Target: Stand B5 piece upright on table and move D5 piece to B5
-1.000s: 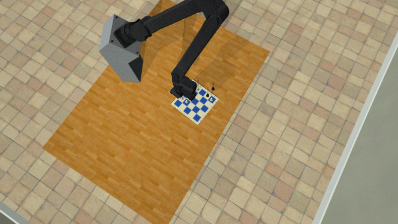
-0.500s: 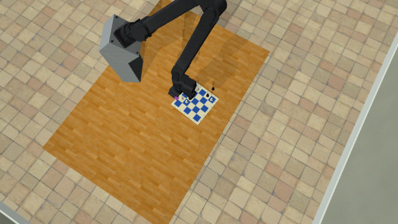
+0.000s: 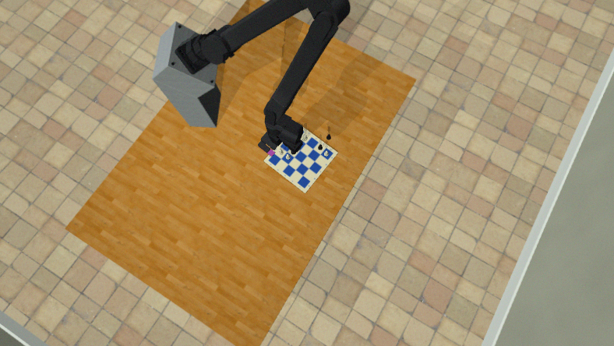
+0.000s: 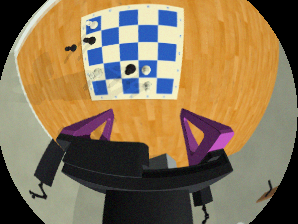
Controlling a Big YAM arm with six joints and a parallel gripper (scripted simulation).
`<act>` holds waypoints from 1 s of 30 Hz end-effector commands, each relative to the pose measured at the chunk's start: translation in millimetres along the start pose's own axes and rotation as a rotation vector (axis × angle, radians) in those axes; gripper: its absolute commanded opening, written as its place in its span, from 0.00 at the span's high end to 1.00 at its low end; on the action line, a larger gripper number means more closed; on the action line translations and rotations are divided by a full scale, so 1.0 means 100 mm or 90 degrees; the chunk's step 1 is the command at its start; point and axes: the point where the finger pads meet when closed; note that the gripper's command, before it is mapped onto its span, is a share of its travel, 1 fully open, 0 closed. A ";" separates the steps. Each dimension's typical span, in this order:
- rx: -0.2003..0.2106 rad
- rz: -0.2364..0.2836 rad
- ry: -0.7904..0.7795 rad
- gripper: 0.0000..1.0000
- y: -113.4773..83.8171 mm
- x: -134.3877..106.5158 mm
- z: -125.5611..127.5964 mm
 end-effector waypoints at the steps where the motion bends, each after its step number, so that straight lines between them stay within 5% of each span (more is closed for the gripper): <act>1: -0.005 0.010 0.002 0.00 -0.03 -0.09 -0.05; 11: -0.005 0.000 0.001 0.00 -0.20 -0.04 -0.05; 24: -0.005 -0.006 -0.002 0.00 -0.81 0.01 -0.04; 30: -0.002 -0.004 -0.006 0.00 -0.91 0.00 -0.01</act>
Point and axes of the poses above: the point where the finger pads meet when closed, its own y axis out along the fingers, its own z axis across the jaws, x = y × z, and after that the axes turned 6 degrees about -y, right-handed
